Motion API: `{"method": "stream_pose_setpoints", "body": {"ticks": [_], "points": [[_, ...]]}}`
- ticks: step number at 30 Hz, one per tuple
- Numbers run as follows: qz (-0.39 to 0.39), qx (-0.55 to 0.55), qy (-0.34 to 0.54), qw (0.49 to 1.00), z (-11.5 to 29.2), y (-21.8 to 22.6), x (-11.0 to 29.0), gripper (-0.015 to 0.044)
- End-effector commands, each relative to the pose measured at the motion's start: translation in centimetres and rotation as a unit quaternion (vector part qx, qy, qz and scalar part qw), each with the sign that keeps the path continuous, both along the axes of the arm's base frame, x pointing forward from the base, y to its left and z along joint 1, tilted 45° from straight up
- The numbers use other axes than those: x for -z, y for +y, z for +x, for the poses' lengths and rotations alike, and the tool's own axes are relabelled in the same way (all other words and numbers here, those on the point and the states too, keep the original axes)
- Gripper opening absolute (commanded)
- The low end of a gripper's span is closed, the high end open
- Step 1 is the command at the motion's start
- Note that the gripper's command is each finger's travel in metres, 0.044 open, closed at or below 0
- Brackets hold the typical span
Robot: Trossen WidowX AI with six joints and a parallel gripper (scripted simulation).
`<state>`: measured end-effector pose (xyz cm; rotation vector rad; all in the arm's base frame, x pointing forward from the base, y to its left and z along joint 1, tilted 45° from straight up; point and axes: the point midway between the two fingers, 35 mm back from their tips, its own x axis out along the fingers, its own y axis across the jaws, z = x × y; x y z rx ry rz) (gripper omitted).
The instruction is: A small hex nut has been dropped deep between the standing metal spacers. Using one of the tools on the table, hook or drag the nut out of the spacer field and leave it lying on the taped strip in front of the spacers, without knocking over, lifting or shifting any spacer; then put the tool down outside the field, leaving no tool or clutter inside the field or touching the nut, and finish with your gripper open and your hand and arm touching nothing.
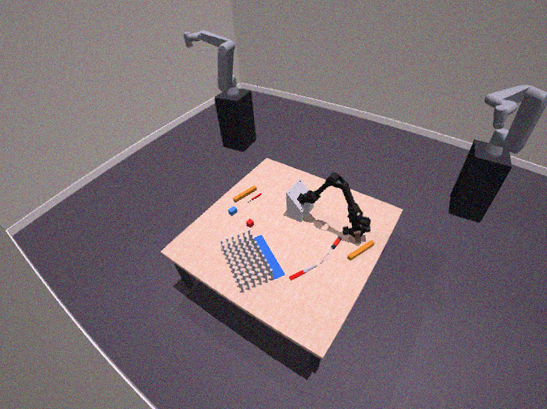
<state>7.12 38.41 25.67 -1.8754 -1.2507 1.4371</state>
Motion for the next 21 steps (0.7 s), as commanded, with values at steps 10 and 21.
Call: {"method": "stream_pose_setpoints", "body": {"ticks": [10, 21], "points": [[0.003, -0.001, 0.000, 1.000, 0.00, 0.07, 0.05, 0.0105], [0.003, -0.001, 0.000, 1.000, 0.00, 0.07, 0.05, 0.0394]]}}
